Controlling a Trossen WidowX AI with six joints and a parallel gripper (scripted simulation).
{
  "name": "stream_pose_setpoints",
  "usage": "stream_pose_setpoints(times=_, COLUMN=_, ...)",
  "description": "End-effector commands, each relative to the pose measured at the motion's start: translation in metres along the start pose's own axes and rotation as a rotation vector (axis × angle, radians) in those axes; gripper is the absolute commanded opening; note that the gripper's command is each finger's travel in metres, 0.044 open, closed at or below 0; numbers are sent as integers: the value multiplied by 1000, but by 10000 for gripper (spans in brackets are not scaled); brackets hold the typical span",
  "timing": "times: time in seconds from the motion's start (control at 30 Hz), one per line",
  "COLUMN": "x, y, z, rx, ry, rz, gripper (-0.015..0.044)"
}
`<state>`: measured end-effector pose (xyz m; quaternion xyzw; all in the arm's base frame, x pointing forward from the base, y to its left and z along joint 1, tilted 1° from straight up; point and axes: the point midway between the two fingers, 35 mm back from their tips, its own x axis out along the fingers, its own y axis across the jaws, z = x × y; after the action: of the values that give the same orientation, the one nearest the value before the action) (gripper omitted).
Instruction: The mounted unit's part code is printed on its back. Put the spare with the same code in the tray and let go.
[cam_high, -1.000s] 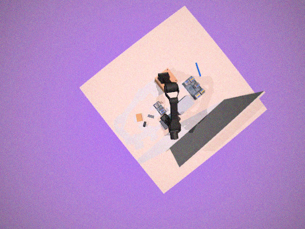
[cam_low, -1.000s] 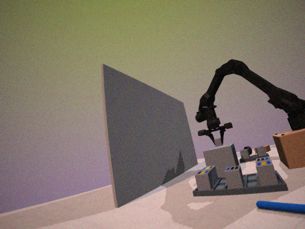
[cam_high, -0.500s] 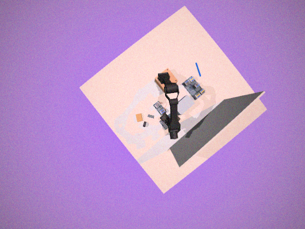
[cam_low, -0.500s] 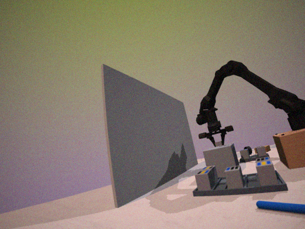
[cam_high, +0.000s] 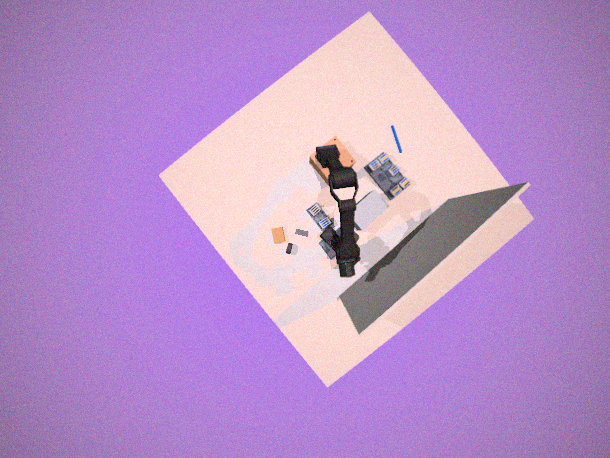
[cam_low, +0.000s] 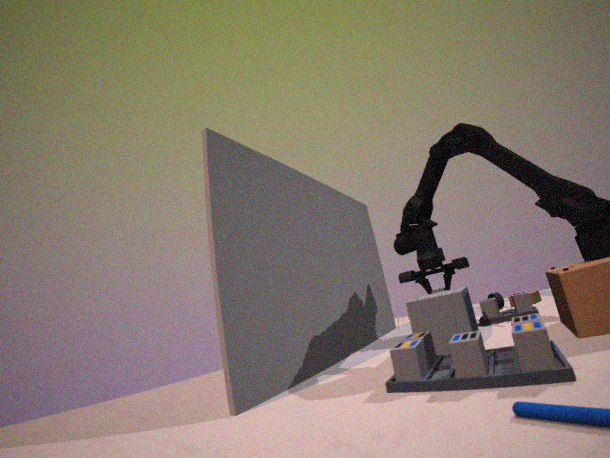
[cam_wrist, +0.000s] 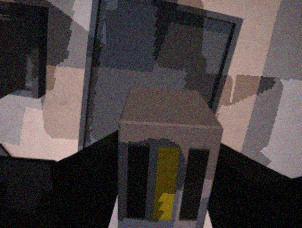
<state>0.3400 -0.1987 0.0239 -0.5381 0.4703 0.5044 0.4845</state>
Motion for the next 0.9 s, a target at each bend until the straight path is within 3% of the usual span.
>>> stream_pose_setpoints(times=0.0, x=5, y=0, z=1, rx=-3, ry=-2, rz=-3, gripper=0)
stream_pose_setpoints(times=0.87, x=33, y=3, z=3, rx=-3, ry=-3, rz=-2, gripper=0)
